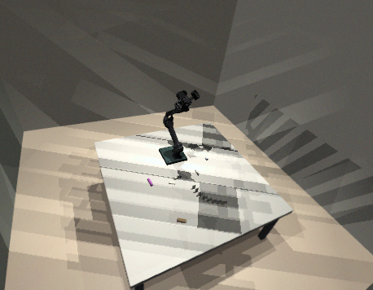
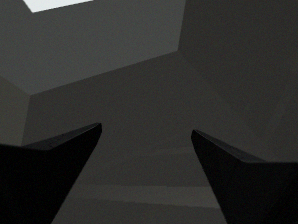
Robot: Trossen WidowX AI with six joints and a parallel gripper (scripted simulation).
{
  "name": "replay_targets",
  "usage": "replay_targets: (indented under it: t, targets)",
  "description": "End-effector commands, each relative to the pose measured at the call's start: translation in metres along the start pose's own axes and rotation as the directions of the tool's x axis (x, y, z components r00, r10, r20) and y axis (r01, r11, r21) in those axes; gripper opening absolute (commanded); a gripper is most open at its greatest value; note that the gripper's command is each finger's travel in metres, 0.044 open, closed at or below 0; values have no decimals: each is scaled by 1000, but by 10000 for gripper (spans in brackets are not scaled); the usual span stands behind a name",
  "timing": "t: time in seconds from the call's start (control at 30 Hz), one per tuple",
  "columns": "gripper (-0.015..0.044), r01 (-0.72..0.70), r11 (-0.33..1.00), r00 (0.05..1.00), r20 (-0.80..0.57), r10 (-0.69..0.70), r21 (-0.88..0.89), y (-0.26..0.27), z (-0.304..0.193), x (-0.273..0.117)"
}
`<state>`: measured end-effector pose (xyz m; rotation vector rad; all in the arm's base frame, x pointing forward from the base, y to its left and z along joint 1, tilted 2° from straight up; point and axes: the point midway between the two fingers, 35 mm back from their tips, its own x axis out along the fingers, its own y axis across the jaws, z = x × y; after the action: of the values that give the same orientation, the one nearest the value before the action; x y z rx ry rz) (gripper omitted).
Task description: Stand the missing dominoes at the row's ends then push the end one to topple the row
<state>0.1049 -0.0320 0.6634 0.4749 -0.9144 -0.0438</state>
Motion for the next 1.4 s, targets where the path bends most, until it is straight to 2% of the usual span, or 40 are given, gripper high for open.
replay_targets:
  t: [0.0,0.2,0.37,0.53,0.7,0.87,0.97,1.1,1.23,1.37]
  targets:
    - [440,50,999,985,-163,-52,-15,-13,-66,14]
    - [440,171,985,911,-375,-172,-36,-49,-152,21]
    - [440,311,946,794,-523,-310,-88,-97,-219,14]
    - [440,471,867,625,-632,-457,-162,-154,-275,-7]
    - [440,627,737,399,-710,-580,-250,-214,-320,-43]
    - [440,760,550,139,-740,-658,-346,-269,-351,-91]
    - [440,812,447,34,-733,-680,-377,-291,-358,-113]
    - [440,874,240,-150,-705,-693,-422,-324,-365,-154]
    - [440,882,-31,-375,-660,-651,-471,-352,-367,-206]
    - [440,796,-333,-601,-593,-536,-506,-368,-359,-267]
